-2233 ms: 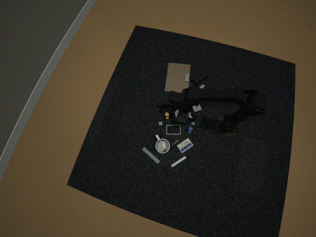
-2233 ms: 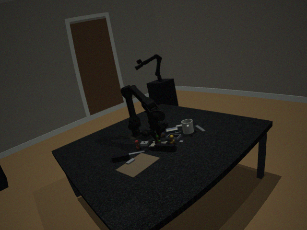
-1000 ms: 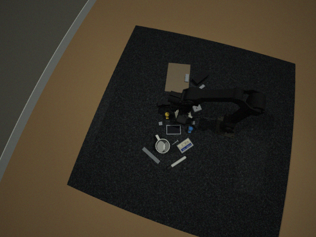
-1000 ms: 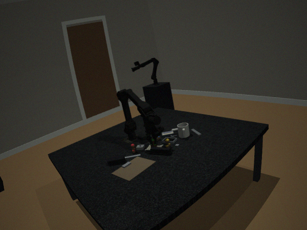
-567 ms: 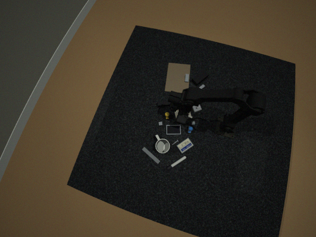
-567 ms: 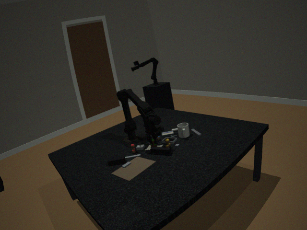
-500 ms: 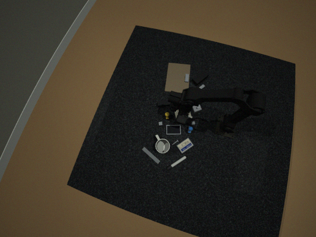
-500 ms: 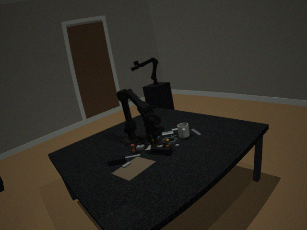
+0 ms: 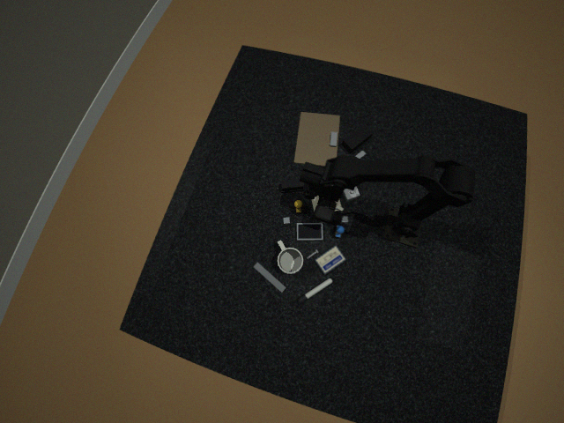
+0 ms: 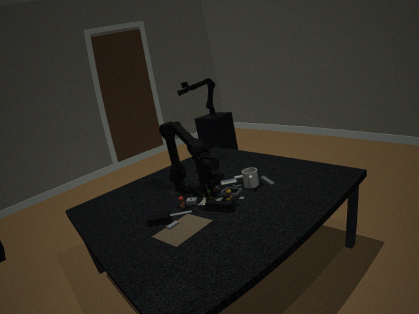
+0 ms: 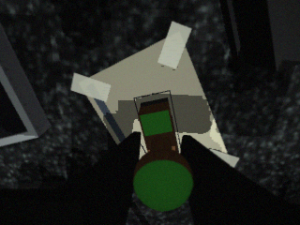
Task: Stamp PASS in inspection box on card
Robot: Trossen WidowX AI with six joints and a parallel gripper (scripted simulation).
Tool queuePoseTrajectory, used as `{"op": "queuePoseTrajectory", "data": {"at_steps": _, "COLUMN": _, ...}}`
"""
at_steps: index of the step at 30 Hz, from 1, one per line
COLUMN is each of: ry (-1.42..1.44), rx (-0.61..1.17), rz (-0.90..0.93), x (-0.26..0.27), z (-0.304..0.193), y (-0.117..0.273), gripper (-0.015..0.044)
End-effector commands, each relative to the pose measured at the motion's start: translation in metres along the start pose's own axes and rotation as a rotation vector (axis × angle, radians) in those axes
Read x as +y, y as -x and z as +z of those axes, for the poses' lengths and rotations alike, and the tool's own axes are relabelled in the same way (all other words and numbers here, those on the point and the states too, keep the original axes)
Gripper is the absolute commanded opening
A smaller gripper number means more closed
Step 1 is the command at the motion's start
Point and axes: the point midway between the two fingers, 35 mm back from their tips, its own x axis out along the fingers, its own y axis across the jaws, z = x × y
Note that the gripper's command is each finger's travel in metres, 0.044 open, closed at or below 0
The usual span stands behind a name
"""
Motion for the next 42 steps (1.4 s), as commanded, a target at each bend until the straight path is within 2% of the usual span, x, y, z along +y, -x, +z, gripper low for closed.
{"op": "queuePoseTrajectory", "data": {"at_steps": 1, "ry": 0.004, "rx": 0.001, "rz": 0.002, "x": 0.0003, "z": 0.0002, "y": -0.0025, "gripper": 0.0}}
{"op": "queuePoseTrajectory", "data": {"at_steps": 42, "ry": 0.004, "rx": 0.001, "rz": 0.002, "x": 0.0005, "z": 0.0006, "y": 0.0071, "gripper": 0.0}}
